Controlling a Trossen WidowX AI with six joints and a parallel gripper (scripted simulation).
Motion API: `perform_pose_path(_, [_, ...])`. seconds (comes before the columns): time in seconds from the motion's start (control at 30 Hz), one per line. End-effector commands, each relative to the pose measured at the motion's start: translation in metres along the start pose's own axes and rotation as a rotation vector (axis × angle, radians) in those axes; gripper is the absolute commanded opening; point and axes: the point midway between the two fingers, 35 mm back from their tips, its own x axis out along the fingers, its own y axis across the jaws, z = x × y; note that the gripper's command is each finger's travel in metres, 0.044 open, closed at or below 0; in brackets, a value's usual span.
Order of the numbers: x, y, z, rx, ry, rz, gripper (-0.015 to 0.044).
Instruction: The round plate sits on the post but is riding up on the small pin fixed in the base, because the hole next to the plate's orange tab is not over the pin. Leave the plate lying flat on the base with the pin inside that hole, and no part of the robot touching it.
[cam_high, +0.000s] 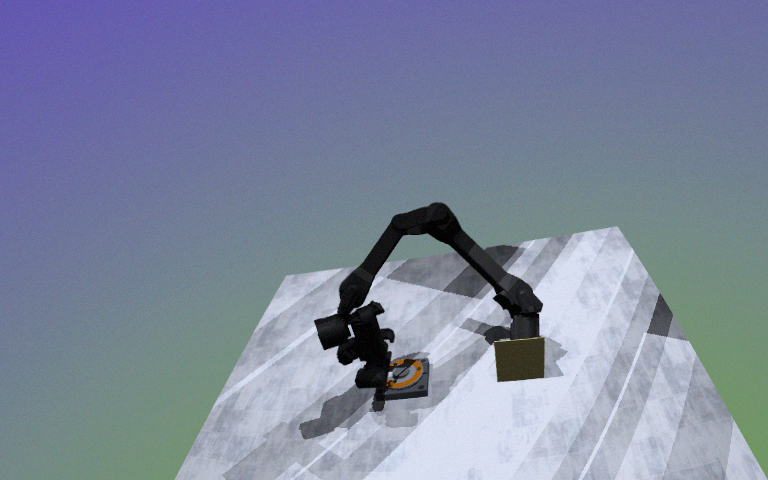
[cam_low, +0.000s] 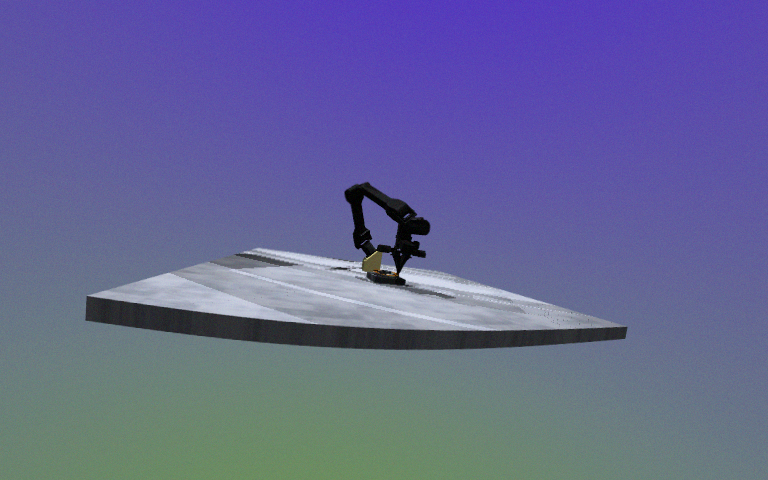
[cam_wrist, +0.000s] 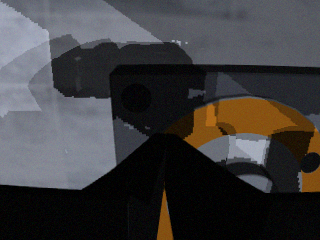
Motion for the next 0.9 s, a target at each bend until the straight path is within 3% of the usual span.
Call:
perform_pose_path(0.0, [0.001, 0.004, -0.007, 0.0, 0.001, -0.003, 0.0])
perform_pose_path(0.87, [0.002, 0.013, -0.033, -0.001, 0.002, -0.002, 0.0])
